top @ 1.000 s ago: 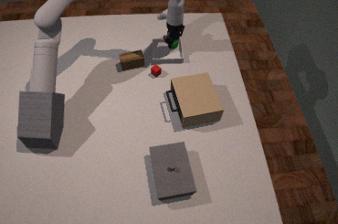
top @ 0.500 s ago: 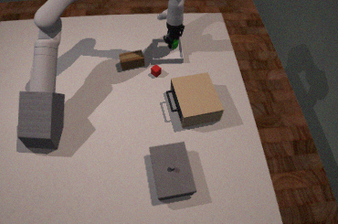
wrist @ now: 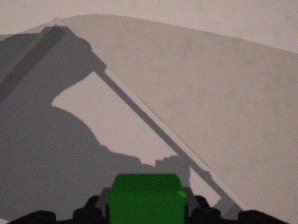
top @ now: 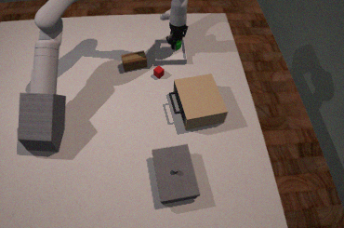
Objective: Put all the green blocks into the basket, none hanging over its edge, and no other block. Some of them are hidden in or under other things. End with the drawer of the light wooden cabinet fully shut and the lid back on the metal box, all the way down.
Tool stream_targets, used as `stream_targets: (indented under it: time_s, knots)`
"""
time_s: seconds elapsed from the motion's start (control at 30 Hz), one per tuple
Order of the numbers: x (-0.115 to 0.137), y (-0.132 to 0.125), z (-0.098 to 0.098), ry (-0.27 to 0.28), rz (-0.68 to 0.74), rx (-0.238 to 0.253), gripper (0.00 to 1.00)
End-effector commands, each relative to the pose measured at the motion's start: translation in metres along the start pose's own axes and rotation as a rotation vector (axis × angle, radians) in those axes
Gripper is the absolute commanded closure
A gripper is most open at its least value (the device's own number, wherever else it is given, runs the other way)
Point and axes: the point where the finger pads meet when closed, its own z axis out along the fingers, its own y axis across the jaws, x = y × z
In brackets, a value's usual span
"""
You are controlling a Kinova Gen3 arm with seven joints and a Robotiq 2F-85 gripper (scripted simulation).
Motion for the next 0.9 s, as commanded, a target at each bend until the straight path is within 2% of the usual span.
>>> stream_targets:
  time_s: [0.0, 0.3, 0.33, 0.87]
  knots:
    - [-0.0005, 0.0004, -0.0011, -0.002, 0.0, -0.001, 0.9]
    - [-0.0005, 0.0004, -0.0011, -0.002, 0.0, -0.001, 0.9]
    - [-0.0005, 0.0004, -0.0011, -0.002, 0.0, -0.001, 0.42]
    - [-0.0005, 0.0004, -0.0011, -0.002, 0.0, -0.001, 0.42]
